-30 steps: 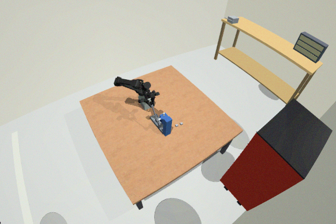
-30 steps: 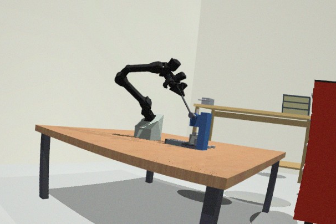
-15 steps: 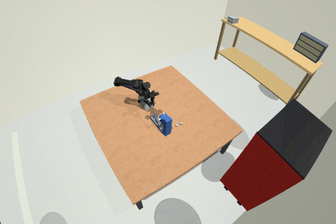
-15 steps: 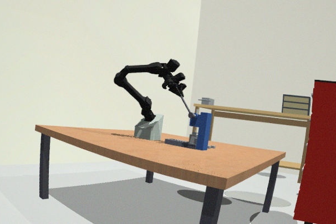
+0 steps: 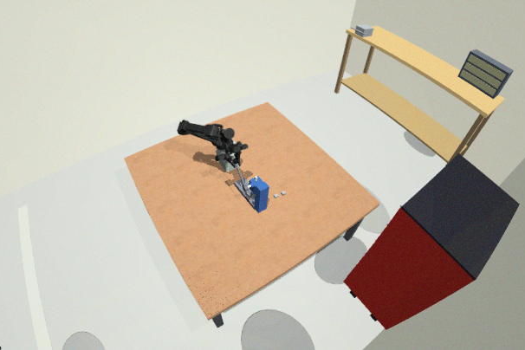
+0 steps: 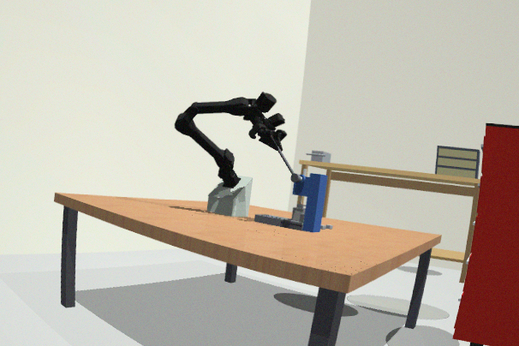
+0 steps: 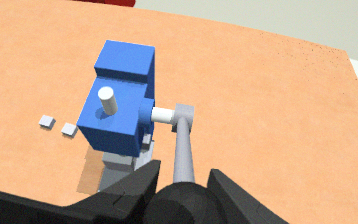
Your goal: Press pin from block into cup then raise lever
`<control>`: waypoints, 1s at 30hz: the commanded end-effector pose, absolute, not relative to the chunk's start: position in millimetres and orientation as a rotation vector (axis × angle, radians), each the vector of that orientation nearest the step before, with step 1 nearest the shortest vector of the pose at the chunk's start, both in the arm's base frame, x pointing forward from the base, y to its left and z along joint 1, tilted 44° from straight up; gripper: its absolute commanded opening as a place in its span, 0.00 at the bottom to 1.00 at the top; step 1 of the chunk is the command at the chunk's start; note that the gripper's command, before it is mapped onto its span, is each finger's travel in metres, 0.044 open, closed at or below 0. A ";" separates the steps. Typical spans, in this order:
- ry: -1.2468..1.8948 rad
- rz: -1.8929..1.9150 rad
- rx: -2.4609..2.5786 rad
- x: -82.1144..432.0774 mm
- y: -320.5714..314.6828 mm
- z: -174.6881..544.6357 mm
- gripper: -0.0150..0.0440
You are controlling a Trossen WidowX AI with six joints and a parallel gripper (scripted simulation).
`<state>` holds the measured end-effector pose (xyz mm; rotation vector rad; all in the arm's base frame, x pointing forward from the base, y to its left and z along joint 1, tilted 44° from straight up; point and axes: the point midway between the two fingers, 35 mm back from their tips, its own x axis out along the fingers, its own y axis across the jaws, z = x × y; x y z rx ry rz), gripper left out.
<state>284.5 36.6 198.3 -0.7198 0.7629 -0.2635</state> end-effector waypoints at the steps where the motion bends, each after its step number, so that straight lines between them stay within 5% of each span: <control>1: 0.772 -0.269 -0.728 279.9 32.8 195.1 0.25; 30: 0.772 -0.269 -0.729 270.4 25.6 188.0 0.25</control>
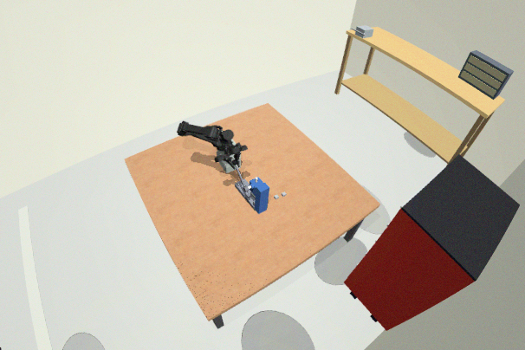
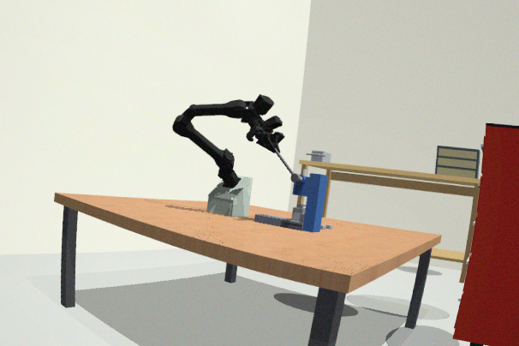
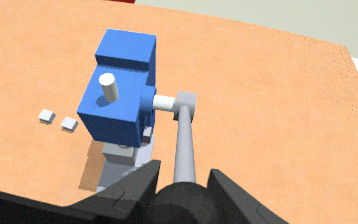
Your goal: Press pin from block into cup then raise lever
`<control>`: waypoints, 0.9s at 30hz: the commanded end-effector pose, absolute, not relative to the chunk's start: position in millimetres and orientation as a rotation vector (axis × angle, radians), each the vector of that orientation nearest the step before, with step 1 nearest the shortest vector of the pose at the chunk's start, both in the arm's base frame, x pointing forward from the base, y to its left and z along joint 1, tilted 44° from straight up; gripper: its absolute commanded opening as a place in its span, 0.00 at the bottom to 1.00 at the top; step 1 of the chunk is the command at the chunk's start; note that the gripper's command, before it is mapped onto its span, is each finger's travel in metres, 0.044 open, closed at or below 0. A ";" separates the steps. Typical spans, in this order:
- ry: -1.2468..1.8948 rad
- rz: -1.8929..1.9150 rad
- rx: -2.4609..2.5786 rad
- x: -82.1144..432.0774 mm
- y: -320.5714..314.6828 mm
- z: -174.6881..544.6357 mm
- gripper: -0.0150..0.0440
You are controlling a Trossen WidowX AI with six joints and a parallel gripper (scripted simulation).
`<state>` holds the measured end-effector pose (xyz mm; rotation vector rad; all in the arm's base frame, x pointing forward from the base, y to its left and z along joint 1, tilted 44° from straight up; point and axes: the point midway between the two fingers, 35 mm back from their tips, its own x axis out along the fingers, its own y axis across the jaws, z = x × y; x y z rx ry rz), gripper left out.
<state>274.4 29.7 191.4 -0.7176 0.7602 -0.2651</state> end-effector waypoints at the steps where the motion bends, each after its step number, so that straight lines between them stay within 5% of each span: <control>1: 0.772 -0.269 -0.729 270.1 25.4 187.7 0.25; 27: 0.772 -0.269 -0.729 262.4 18.6 180.9 0.25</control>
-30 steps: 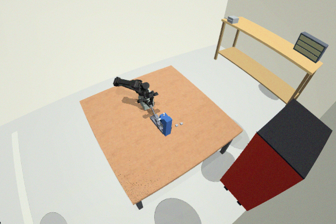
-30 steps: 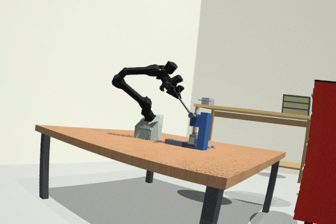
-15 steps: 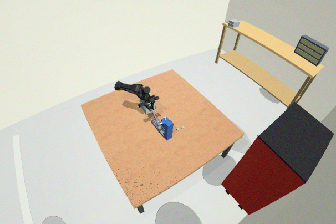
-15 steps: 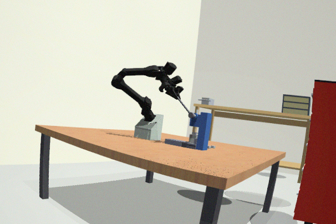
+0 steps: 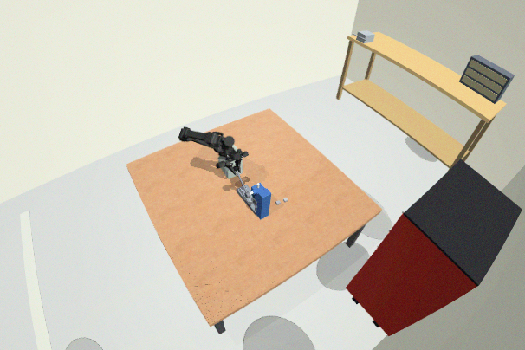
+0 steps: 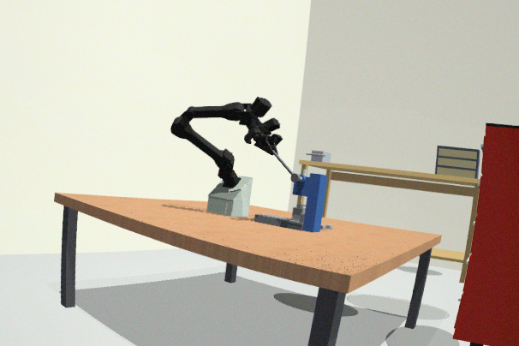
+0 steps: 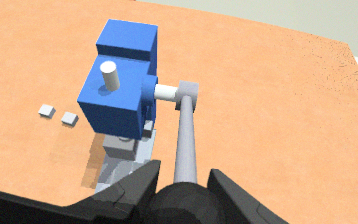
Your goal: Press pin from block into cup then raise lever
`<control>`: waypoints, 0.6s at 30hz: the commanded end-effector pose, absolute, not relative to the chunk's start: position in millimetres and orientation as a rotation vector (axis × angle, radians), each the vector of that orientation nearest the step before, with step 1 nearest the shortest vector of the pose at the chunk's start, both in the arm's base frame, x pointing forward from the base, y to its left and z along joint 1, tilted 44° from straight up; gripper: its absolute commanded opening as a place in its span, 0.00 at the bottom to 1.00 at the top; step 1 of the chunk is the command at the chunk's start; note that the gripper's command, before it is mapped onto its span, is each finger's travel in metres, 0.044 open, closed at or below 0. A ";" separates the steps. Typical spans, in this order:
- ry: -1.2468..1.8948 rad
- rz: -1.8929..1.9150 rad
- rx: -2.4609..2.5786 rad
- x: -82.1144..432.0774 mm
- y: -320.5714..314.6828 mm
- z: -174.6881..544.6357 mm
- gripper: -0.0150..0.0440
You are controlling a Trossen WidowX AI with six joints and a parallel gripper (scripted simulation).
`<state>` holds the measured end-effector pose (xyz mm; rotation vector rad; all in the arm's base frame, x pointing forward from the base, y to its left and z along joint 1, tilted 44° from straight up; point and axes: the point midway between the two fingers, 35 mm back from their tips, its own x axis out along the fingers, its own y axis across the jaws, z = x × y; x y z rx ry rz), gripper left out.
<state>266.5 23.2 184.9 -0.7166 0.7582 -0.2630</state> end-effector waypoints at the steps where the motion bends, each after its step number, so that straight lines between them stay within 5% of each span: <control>1: 0.772 -0.269 -0.729 262.2 18.3 180.7 0.25; 18: 0.772 -0.269 -0.729 257.7 13.7 176.1 0.25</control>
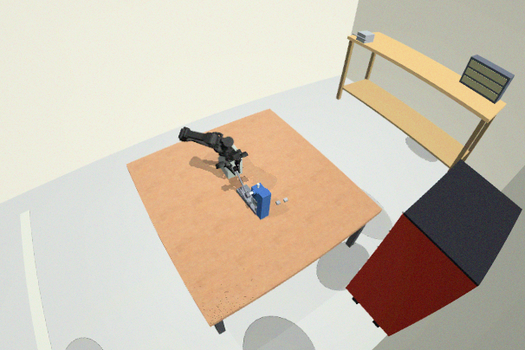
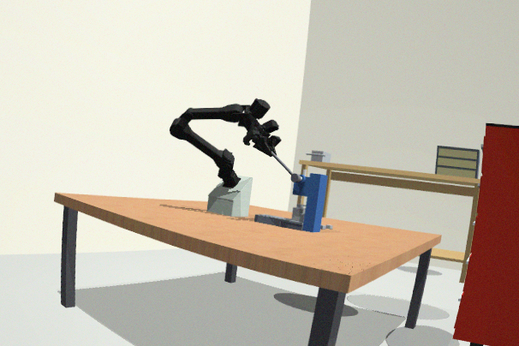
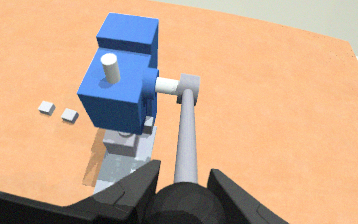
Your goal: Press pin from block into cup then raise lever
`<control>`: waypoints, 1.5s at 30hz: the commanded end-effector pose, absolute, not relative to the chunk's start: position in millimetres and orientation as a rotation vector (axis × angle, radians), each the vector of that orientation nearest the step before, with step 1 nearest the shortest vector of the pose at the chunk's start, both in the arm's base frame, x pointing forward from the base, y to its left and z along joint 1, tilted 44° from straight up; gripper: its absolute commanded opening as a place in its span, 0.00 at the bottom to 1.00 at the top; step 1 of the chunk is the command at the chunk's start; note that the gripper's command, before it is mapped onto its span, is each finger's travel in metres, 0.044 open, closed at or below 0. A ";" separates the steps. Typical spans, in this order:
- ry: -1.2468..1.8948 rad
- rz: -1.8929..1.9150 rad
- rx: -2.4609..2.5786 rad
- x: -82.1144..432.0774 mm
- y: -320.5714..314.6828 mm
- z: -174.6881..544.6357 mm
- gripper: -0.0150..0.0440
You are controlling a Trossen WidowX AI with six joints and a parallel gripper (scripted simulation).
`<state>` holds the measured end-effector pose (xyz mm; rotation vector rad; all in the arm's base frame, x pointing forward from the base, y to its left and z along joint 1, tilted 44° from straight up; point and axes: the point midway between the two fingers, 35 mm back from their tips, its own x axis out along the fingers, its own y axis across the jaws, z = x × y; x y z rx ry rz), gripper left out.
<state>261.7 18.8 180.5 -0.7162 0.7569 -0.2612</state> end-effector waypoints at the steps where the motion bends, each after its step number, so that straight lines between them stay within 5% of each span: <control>1: 0.772 -0.269 -0.729 257.4 13.5 175.8 0.25; 45: 0.773 -0.269 -0.729 247.5 1.2 163.2 0.25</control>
